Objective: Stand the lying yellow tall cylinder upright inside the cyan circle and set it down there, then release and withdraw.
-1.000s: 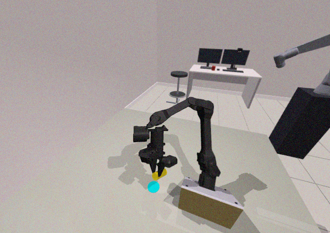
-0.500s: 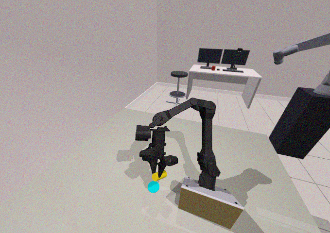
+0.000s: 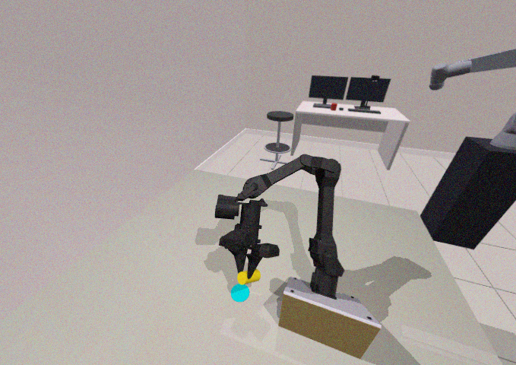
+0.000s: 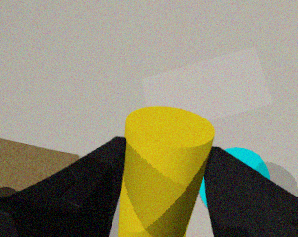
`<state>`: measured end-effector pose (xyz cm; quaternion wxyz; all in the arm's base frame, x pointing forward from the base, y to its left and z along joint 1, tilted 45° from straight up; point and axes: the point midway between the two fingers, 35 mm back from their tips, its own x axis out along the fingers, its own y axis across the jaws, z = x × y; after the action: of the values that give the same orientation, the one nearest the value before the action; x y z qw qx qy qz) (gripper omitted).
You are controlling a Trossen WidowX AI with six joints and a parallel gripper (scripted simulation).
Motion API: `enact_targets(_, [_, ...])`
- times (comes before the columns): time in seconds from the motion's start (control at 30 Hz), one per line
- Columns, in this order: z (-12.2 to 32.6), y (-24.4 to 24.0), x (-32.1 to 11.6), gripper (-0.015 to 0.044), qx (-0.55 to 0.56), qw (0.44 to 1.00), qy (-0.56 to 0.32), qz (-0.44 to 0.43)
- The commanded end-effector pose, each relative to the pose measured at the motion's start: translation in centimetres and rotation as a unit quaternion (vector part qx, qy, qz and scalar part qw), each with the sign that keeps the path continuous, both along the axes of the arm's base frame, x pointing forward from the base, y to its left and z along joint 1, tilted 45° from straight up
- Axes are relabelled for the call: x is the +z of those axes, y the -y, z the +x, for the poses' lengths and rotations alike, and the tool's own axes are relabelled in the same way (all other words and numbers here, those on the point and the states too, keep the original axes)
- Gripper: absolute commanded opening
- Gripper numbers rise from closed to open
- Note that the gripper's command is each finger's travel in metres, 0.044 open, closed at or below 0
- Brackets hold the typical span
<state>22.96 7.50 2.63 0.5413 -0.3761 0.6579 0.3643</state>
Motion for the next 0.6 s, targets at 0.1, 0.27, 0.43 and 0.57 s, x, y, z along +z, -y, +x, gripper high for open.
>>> enact_targets(0.1, [-0.11,0.07,-0.08,0.0105,0.000,1.000,0.005,0.027])
enact_targets(0.27, [-0.11,0.08,-0.07,0.0105,0.001,0.999,0.011,0.045])
enact_targets(0.43, [-0.10,0.09,-0.05,0.0105,0.002,0.998,0.017,0.063])
enact_targets(0.57, [-0.09,0.10,-0.02,0.0105,0.004,0.997,0.023,0.076])
